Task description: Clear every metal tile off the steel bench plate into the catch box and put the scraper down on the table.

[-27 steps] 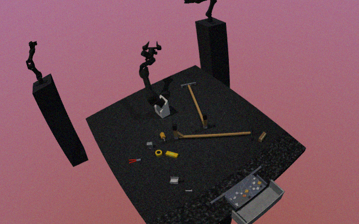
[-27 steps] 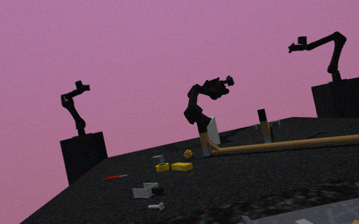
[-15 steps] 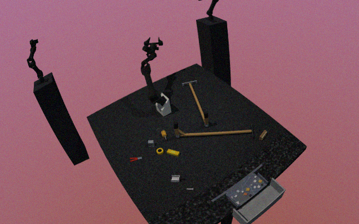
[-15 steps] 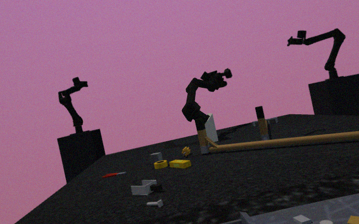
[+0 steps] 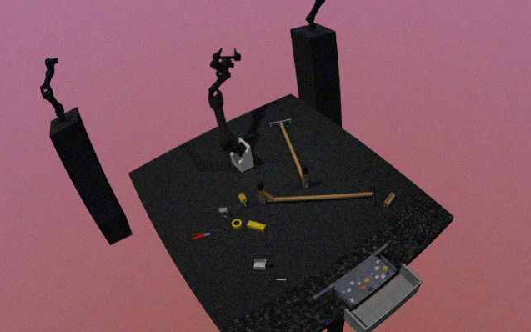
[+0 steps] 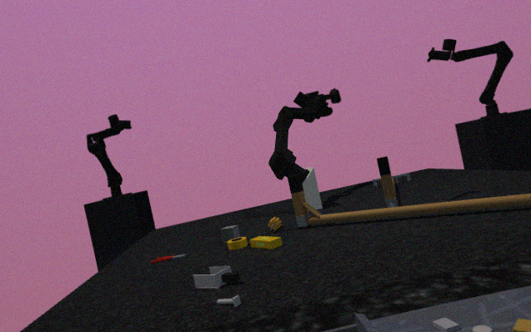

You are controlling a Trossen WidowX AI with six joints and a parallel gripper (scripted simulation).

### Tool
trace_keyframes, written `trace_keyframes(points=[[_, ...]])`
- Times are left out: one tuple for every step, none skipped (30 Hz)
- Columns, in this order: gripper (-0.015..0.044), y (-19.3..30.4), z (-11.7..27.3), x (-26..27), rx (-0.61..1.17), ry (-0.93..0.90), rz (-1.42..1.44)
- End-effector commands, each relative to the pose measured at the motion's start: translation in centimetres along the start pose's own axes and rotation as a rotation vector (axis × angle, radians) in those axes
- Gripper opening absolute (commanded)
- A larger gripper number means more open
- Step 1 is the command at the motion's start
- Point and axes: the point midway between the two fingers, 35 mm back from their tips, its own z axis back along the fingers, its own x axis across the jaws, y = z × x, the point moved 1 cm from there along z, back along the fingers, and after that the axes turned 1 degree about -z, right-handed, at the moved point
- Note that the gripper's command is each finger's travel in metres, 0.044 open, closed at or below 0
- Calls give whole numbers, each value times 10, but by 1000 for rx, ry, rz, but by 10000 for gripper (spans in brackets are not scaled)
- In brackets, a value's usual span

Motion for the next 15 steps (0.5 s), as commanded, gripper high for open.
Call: trace_keyframes(points=[[440,23,-2,20,19,-63,-65],[440,29,-2,24,24,-80,-85],[440,35,-2,29,29,-96,-104],[440,41,-2,34,35,-112,-124],[440,47,-2,39,42,-128,-143],[440,53,-1,44,48,-144,-163],[440,59,-1,49,55,-160,-182],[440,64,0,54,63,-175,-202],[440,70,1,59,70,-191,-221],[440,76,1,64,78,-206,-241],[440,82,2,69,86,-222,-260],[440,88,4,74,95,-237,-279],[440,94,5,79,104,-252,-299],[440,99,6,84,113,-267,-318],[440,105,8,89,122,-282,-338]])
